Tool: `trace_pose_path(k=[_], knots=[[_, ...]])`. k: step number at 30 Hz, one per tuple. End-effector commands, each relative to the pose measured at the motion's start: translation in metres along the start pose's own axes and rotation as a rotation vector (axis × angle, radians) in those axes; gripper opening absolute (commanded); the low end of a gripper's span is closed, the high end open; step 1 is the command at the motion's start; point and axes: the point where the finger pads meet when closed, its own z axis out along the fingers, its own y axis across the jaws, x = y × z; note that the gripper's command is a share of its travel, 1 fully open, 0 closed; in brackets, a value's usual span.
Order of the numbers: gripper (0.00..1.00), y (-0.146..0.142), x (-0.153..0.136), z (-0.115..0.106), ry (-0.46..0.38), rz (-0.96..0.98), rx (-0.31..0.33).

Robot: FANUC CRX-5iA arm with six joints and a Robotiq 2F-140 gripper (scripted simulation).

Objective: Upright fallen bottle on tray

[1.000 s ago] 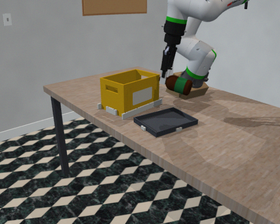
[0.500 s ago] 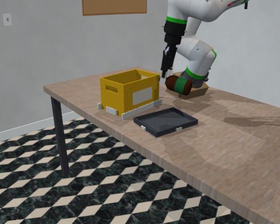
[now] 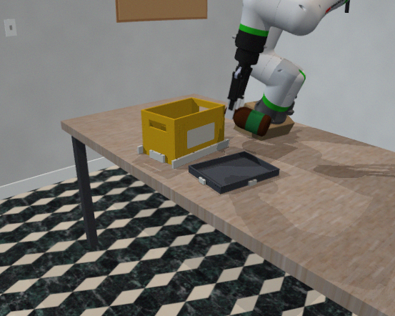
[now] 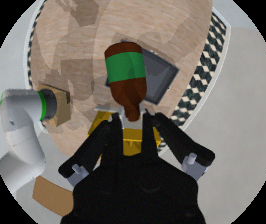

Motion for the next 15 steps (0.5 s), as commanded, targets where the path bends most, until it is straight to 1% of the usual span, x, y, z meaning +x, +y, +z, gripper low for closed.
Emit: trace_pose_path(k=[1, 15], knots=[[0.0, -0.0004, 0.0002, -0.0001, -0.026, 0.001, 0.002], [0.0, 0.0017, 0.0018, -0.0013, -0.099, 0.0, -0.007]])
